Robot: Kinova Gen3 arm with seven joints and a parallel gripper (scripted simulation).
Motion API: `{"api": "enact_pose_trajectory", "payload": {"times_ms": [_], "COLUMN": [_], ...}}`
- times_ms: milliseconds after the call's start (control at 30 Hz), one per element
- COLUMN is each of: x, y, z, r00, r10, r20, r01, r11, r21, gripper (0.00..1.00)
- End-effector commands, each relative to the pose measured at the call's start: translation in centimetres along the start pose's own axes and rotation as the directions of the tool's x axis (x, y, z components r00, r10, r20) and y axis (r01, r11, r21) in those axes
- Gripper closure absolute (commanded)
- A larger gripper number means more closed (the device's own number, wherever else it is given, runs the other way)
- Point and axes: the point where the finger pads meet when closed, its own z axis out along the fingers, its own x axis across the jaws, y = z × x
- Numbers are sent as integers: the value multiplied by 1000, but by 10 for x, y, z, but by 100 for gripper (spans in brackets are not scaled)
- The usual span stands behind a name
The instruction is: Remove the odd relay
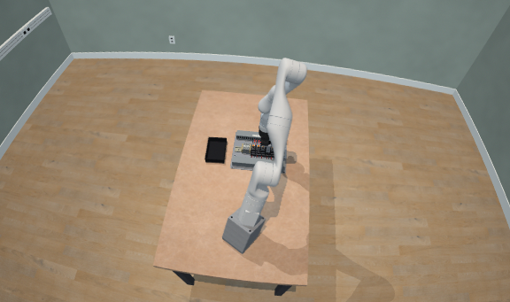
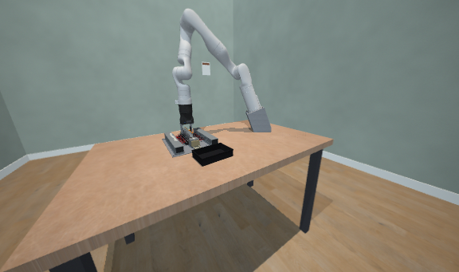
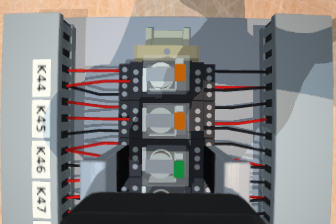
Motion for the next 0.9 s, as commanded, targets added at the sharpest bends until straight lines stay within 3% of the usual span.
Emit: {"api": "enact_pose_trajectory", "payload": {"times_ms": [0,867], "x": [1,1], "y": [1,1], "z": [4,9], "r00": [1000,1000], "r10": [-3,-3], "r20": [0,0], "r01": [3,3], "r11": [1000,1000], "r21": [0,0], "gripper": [2,2]}}
